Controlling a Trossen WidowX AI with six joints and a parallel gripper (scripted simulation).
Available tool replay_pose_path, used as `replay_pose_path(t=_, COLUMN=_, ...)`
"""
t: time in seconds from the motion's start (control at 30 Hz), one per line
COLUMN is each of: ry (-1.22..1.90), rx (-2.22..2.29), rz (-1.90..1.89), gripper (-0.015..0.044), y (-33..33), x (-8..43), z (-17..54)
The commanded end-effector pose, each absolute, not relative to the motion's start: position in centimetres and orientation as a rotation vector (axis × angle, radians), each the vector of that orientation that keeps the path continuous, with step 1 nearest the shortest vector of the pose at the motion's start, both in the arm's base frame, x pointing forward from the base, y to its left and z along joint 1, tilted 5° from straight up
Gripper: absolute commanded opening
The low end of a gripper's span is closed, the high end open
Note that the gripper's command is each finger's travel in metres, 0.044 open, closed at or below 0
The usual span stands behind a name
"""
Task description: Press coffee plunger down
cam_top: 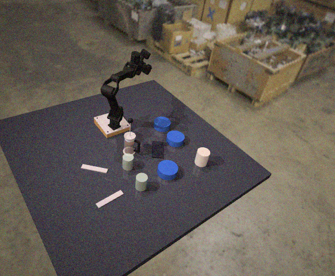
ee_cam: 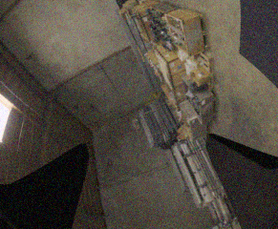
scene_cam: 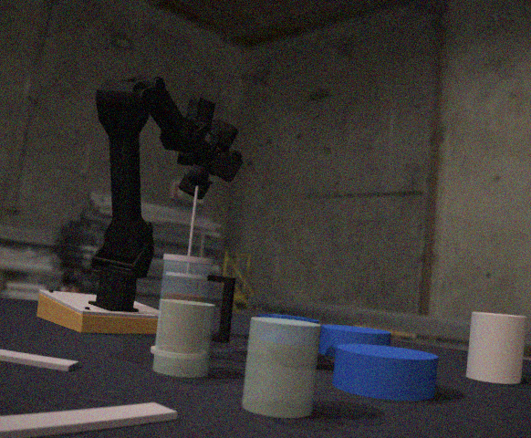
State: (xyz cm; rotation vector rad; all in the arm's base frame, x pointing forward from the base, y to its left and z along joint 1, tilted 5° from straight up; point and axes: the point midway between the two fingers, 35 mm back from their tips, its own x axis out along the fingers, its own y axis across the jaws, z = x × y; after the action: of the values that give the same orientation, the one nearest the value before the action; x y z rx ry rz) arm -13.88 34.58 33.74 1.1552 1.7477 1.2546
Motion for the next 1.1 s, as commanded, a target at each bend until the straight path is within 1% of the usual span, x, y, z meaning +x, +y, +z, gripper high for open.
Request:
replay_pose_path(t=0.0, ry=1.749, rx=1.162, rz=1.254, gripper=0.0426, y=34.6, x=-13.7, z=33.8)
replay_pose_path(t=0.03, ry=1.737, rx=1.166, rz=1.250, gripper=0.0440, y=34.7, x=-13.3, z=33.8)
replay_pose_path(t=0.17, ry=1.596, rx=1.167, rz=1.247, gripper=0.0440, y=35.2, x=-9.7, z=34.1)
replay_pose_path(t=0.33, ry=1.328, rx=1.134, rz=1.188, gripper=0.0440, y=35.0, x=-1.7, z=34.4)
replay_pose_path(t=0.5, ry=1.094, rx=1.054, rz=1.118, gripper=0.0440, y=33.1, x=5.3, z=34.6)
replay_pose_path(t=0.67, ry=0.907, rx=0.962, rz=1.004, gripper=0.0440, y=29.7, x=11.7, z=34.6)
replay_pose_path(t=0.8, ry=0.781, rx=0.874, rz=0.903, gripper=0.0440, y=26.2, x=15.8, z=34.5)
replay_pose_path(t=1.07, ry=0.600, rx=0.702, rz=0.678, gripper=0.0440, y=17.8, x=21.2, z=34.3)
